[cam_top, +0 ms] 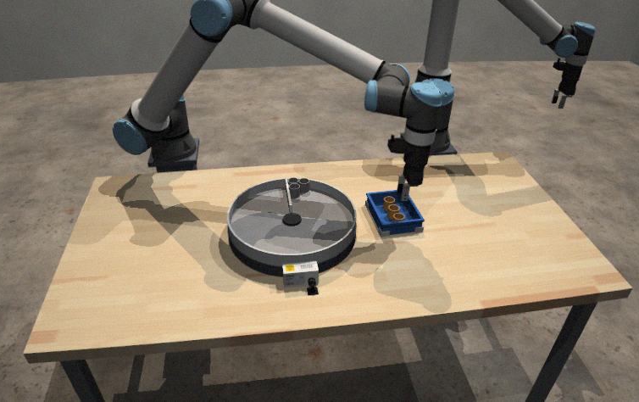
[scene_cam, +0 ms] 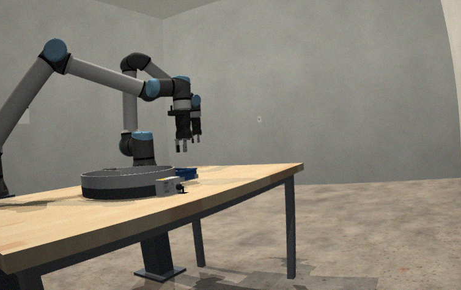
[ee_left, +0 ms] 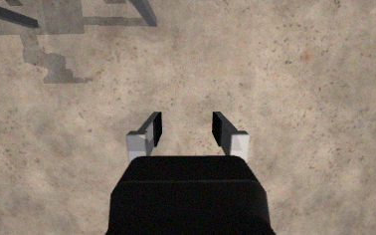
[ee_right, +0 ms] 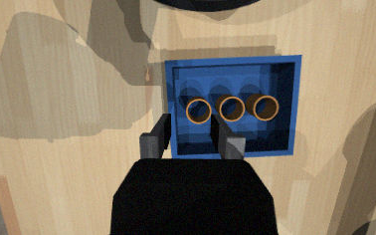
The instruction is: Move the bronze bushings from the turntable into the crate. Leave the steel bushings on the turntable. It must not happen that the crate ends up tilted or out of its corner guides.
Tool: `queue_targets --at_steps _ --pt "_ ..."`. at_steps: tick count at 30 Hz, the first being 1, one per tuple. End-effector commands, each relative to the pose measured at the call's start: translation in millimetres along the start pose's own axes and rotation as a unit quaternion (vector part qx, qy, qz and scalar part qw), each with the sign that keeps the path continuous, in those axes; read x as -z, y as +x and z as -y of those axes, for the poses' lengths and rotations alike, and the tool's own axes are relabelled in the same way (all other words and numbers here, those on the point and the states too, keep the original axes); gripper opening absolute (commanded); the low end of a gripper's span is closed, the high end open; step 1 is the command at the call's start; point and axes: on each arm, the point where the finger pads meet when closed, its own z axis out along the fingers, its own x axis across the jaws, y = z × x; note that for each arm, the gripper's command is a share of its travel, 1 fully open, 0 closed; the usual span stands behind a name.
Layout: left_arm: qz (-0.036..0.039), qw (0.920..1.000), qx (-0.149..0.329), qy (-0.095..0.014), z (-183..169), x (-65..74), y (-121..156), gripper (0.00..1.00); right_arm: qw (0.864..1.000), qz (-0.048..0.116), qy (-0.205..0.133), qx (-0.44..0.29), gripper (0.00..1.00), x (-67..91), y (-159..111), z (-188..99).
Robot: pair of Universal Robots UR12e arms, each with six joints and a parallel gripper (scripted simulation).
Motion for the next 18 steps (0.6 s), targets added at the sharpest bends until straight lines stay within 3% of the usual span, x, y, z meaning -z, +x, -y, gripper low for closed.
queue_targets --at_steps 1,3,7,18 --pt "-0.0005 1.0000 0.000 0.000 2 -0.3 2 1.00 1.000 0.005 -0.010 0.000 1.00 61.9 -1 -5" --pt "-0.0005 1.0000 0.000 0.000 2 -0.3 2 1.00 1.000 0.005 -0.010 0.000 1.00 76.3 -1 -5" --pt "-0.0005 1.0000 0.000 0.000 2 -0.3 2 1.00 1.000 0.005 -0.010 0.000 1.00 81.1 -1 -5" --pt "-0.0005 1.0000 0.000 0.000 2 -0.3 2 1.00 1.000 0.003 -0.006 0.000 1.00 72.8 1 -3"
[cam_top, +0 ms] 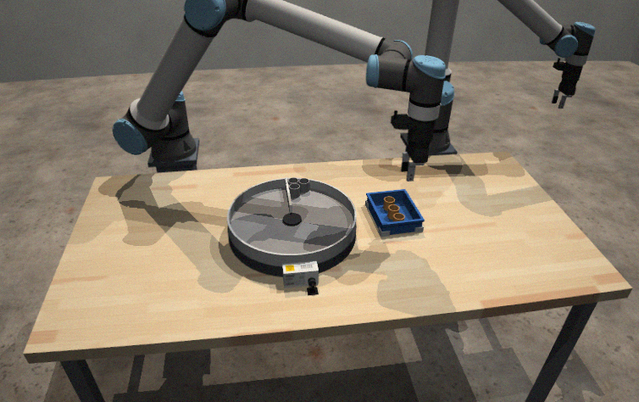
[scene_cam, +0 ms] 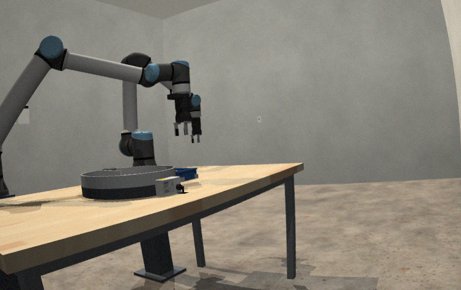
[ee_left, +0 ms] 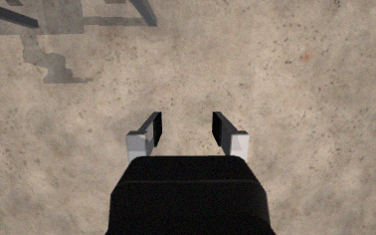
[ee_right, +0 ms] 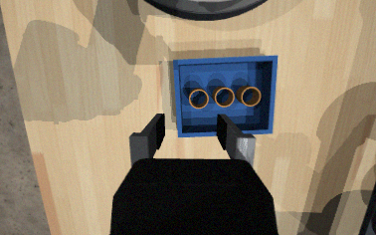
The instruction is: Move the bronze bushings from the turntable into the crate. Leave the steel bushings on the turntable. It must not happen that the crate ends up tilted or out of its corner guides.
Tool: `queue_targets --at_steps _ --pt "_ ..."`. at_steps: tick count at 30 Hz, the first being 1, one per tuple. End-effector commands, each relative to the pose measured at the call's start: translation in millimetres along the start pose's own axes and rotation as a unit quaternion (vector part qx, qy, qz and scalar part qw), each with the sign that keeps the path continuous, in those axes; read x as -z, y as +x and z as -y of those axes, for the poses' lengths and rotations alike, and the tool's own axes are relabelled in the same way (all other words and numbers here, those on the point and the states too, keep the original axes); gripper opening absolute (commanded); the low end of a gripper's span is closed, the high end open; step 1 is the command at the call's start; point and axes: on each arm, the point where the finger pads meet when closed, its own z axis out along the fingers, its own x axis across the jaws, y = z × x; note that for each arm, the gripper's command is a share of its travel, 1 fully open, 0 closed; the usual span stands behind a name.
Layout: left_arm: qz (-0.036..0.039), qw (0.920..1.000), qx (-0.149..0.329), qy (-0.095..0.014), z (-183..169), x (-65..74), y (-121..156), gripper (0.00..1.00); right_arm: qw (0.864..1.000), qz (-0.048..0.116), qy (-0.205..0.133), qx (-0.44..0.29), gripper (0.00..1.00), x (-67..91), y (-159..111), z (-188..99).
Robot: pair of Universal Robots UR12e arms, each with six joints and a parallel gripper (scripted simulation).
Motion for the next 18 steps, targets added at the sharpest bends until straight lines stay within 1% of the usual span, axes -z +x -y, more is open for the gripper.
queue_targets --at_steps 1,7,18 --pt "-0.0005 1.0000 0.000 0.000 1.6 -0.3 1.9 1.00 1.000 -0.003 0.005 0.000 1.00 -6.8 2.9 1.4" --pt "-0.0005 1.0000 0.000 0.000 1.6 -0.3 1.9 1.00 1.000 -0.001 0.001 0.000 1.00 -0.8 2.1 -0.1" --pt "-0.0005 1.0000 0.000 0.000 1.6 -0.3 1.9 1.00 1.000 -0.001 0.002 0.000 1.00 -2.5 2.0 -0.2"
